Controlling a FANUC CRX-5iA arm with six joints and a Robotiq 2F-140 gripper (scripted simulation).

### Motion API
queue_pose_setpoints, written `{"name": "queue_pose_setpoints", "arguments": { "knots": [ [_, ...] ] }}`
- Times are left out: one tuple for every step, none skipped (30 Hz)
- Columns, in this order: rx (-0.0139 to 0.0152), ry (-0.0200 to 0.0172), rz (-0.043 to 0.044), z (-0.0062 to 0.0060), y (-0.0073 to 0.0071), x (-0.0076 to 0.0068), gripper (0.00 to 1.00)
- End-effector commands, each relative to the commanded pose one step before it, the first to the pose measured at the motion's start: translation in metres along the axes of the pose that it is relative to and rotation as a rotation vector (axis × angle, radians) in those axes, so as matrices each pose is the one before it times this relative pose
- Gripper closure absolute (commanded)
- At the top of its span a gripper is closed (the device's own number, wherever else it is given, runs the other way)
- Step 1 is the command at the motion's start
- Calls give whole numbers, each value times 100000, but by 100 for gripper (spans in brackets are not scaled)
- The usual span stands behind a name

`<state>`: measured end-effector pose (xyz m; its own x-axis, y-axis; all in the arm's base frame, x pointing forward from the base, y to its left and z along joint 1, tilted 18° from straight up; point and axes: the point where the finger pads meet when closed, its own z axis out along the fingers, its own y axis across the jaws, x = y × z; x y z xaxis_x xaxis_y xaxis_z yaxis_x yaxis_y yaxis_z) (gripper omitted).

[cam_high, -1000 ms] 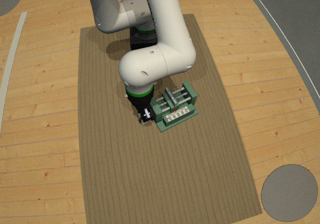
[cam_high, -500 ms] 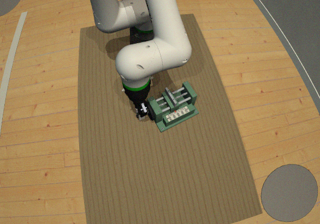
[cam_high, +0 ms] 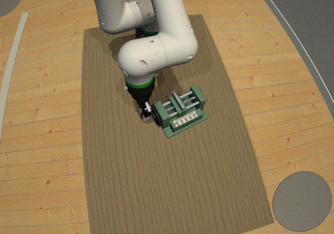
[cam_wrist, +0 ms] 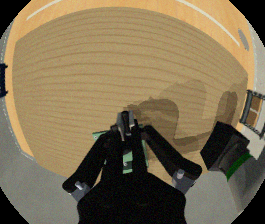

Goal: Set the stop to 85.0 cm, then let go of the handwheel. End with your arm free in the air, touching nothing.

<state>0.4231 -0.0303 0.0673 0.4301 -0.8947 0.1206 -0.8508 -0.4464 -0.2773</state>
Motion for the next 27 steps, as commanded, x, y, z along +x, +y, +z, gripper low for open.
{"name": "queue_pose_setpoints", "arguments": {
  "knots": [
    [9, 22, -1, -458, 193, 8, 96],
    [0, 0, 0, -169, 67, 0, 96],
    [0, 1, 0, -196, 41, 0, 96],
    [0, 0, 0, -197, 43, 0, 96],
    [0, 0, 0, -209, 33, 0, 96],
    [0, 0, 0, -236, 8, 0, 96],
    [0, 0, 0, -237, 10, 0, 96],
    [0, 0, 0, -256, -35, 0, 96],
    [0, 0, 0, -258, -35, 0, 96],
    [0, 0, 0, -259, -76, 0, 96],
    [0, 0, 0, -261, -83, 0, 96],
    [0, 0, 0, -262, -128, 0, 96],
    [0, 0, 0, 0, 0, 0, 96],
    [0, 0, 0, 0, 0, 0, 96],
    [0, 0, 0, -264, -139, 0, 96],
    [0, 0, 0, -235, -179, 0, 96],
    [0, 0, 0, -231, -182, 0, 96],
    [0, 0, 0, -184, -204, 0, 96],
    [0, 0, 0, -183, -204, 0, 96],
    [0, 0, 0, -140, -224, 0, 96],
    [0, 0, 0, -141, -224, 0, 96],
    [0, 0, 0, -101, -242, 0, 96],
    [0, 0, 0, -99, -243, 0, 96],
    [0, 0, 0, -64, -259, 0, 96],
    [0, 0, 0, -56, -262, 0, 96],
    [0, 0, 0, -21, -254, 0, 96],
    [0, 0, 0, -9, -251, 0, 96]
  ]
}}
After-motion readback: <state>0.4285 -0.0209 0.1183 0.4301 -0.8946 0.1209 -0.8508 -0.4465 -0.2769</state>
